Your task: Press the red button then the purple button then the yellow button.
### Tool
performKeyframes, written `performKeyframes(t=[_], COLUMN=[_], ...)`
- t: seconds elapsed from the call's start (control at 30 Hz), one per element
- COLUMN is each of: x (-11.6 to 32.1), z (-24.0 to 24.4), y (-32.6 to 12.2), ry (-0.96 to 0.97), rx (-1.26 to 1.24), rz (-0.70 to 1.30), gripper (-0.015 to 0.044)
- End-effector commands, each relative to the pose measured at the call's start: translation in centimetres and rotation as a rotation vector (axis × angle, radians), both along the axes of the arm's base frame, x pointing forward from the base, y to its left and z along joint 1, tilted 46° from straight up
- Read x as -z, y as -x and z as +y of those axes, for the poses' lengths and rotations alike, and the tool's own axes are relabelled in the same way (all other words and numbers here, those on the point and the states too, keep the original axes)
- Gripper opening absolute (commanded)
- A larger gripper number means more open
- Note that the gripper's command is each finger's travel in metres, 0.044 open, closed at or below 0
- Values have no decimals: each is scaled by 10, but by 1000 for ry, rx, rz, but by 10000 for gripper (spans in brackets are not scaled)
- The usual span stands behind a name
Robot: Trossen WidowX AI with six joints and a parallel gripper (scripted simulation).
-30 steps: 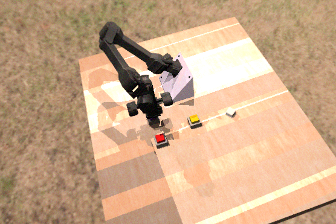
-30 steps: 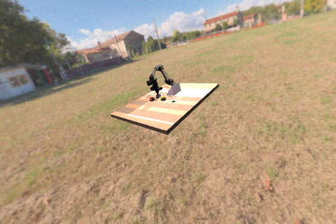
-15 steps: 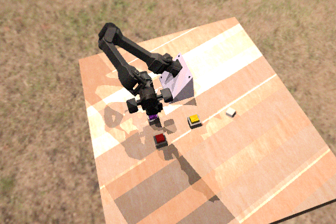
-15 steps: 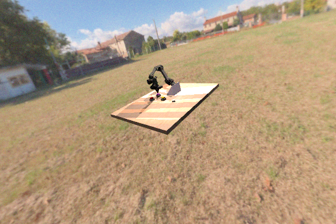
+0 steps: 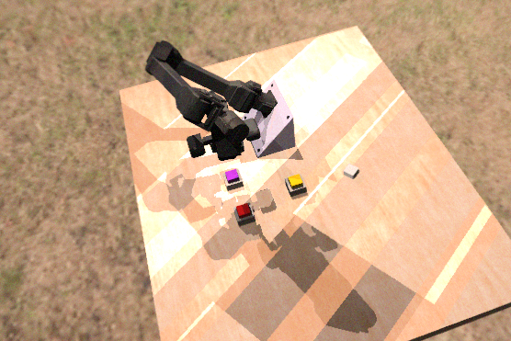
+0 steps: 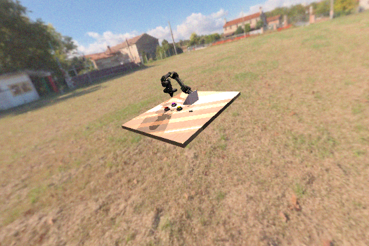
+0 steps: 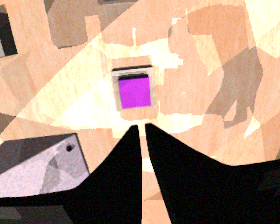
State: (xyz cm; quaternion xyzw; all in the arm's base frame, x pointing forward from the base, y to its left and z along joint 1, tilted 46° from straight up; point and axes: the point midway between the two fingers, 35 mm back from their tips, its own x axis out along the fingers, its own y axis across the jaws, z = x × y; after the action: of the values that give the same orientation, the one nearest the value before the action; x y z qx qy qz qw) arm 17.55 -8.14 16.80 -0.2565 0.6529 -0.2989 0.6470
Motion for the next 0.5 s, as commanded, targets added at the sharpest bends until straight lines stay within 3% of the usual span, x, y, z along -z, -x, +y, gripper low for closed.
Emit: performKeyframes(t=[0.0, 0.17, 0.47], x=[-7, 15, 93], z=[6, 29, 101], y=[0, -32, -86], ry=[1, -11, -9], rx=[7, 0, 4], rz=[-2, -4, -6], gripper=[20, 20, 20])
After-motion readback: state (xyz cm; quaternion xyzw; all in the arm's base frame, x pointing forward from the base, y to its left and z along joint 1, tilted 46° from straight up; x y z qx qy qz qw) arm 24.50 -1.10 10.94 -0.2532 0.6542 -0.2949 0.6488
